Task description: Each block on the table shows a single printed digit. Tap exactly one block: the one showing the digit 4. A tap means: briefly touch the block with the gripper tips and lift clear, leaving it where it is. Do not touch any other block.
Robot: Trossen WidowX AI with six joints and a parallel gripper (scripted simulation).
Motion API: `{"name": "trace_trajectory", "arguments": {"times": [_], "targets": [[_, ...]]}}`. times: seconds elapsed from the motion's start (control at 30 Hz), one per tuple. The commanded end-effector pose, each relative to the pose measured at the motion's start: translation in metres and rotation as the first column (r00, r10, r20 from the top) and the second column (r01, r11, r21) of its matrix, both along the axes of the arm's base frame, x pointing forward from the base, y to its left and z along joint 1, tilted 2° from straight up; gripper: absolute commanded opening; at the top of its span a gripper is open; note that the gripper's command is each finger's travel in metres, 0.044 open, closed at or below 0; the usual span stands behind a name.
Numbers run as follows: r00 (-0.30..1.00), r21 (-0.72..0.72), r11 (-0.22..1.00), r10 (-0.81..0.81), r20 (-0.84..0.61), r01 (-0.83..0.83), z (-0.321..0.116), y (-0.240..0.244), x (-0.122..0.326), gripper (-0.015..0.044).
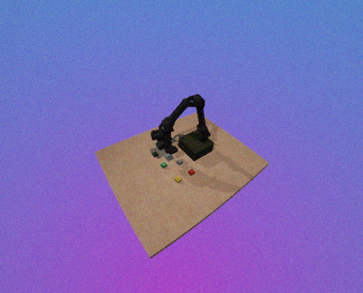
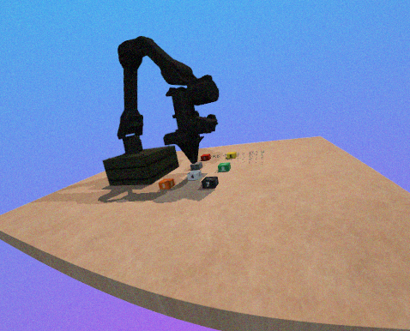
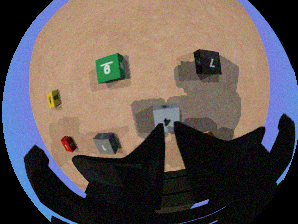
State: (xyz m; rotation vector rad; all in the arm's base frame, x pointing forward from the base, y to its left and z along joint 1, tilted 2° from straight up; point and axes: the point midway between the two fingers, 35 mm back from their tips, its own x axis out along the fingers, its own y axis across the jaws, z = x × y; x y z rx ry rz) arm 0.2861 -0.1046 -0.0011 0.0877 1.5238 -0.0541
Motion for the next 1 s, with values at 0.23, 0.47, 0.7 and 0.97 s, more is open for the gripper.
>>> {"name": "trace_trajectory", "arguments": {"times": [0.23,0.47,0.7,0.97], "targets": [[1.000,0.001,1.000,-0.005,-0.002,0.005,-0.003,0.001,-0.001,0.0020],[1.000,0.001,1.000,-0.005,-0.002,0.005,-0.014,0.001,0.000,0.0020],[1.000,0.001,1.000,-0.005,-0.003,0.005,-0.025,0.001,0.000,0.0020],[1.000,0.001,1.000,-0.005,-0.003,0.005,-0.032,0.001,0.000,0.0020]]}}
